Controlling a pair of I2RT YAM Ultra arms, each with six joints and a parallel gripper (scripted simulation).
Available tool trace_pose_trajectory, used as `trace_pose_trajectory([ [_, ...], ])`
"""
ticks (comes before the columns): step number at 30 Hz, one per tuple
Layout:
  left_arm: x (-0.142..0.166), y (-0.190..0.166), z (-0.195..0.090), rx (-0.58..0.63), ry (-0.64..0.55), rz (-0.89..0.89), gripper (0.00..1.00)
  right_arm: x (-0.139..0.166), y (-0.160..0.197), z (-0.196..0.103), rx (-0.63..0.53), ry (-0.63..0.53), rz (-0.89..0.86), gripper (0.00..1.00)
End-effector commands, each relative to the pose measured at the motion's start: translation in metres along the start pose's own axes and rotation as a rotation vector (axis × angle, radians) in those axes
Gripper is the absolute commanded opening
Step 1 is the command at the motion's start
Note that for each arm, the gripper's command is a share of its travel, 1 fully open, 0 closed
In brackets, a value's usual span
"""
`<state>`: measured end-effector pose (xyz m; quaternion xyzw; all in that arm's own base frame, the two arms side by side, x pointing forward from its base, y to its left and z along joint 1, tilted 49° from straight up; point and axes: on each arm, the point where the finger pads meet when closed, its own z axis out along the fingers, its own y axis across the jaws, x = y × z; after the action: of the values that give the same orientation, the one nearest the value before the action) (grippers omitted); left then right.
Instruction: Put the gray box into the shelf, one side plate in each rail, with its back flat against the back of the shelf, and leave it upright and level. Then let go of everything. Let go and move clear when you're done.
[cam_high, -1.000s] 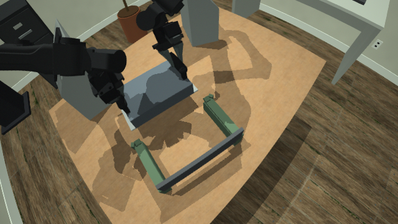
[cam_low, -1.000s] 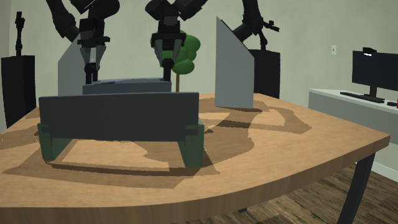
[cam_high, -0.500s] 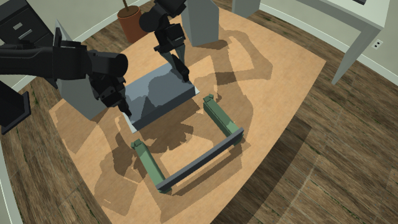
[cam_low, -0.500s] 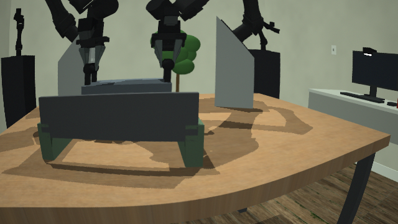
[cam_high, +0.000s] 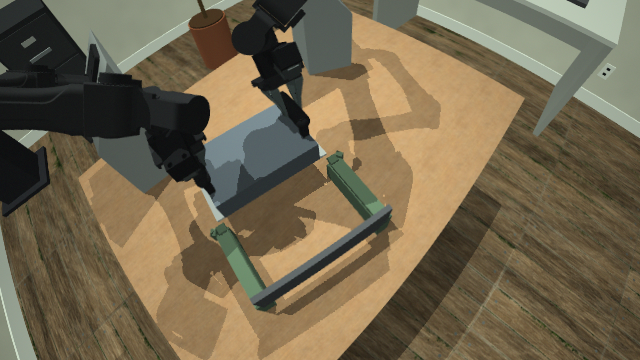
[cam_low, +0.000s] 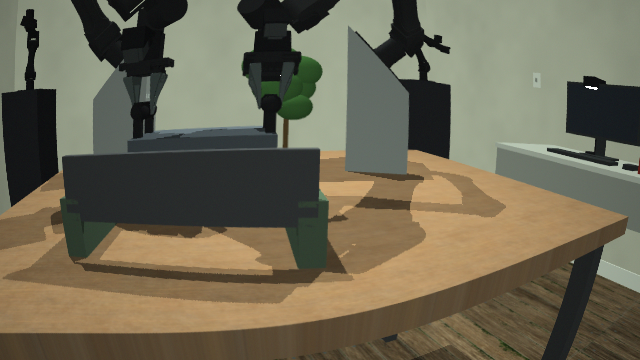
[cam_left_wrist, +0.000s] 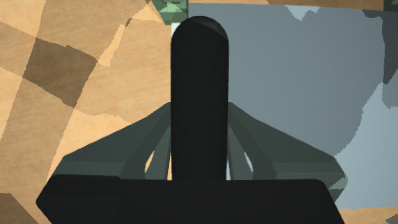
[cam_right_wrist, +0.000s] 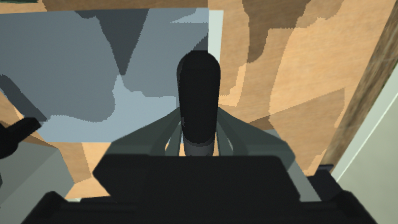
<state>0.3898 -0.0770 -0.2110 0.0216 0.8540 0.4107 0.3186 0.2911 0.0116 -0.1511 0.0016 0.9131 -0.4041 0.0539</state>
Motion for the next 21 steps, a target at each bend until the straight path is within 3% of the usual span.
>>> trace_pose_trajectory([
  [1, -0.054, -0.003, -0.016, -0.003, -0.095, -0.043, 0.14, -0.035, 0.011, -0.024, -0.043, -0.081, 0.028, 0.14],
  [21, -0.082, -0.002, -0.004, -0.005, -0.098, -0.053, 0.14, -0.061, 0.01, -0.022, -0.029, -0.074, 0.02, 0.14],
])
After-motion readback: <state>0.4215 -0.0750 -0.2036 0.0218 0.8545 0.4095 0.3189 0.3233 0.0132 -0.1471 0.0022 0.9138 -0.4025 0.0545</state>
